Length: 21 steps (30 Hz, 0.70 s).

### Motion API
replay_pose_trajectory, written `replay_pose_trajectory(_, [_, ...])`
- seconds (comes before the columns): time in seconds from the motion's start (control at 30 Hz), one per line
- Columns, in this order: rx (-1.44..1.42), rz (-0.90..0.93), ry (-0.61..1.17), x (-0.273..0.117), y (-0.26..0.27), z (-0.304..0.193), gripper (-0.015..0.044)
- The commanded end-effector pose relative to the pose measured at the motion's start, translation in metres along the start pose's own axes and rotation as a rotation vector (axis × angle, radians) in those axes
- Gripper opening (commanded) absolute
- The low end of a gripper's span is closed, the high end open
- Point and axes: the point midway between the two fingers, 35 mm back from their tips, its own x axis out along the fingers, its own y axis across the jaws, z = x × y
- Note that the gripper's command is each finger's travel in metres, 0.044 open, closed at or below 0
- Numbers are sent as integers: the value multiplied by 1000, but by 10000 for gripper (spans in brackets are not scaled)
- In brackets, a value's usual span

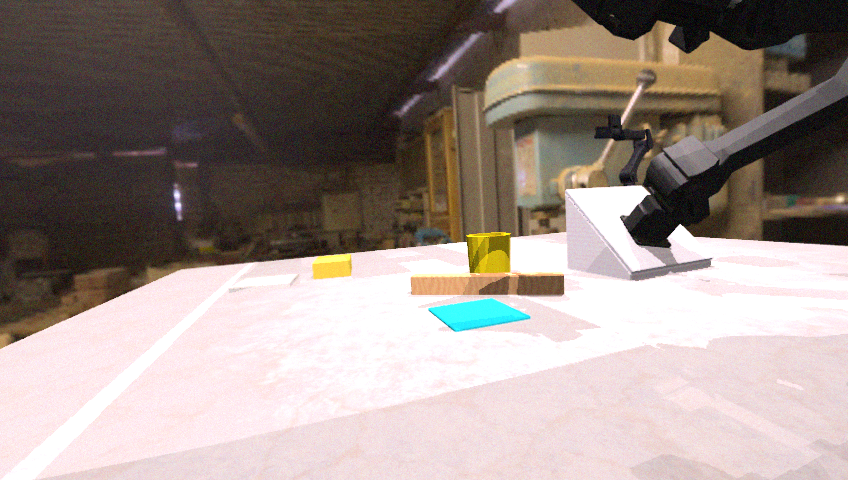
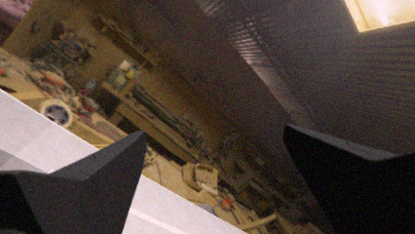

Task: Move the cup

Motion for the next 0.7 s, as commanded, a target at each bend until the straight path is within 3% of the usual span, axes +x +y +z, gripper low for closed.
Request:
replay_pose_trajectory(0.0, [-12, 0, 14, 2, -1, -3, 374])
replay_pose_trajectory(0.27, [-449, 188, 615, 29, -30, -139, 167])
replay_pose_trajectory(0.47, [-590, 566, 981, 0, -48, -233, 167])
replay_pose_trajectory(0.67, [-514, 1013, 1122, -49, -52, -288, 167])
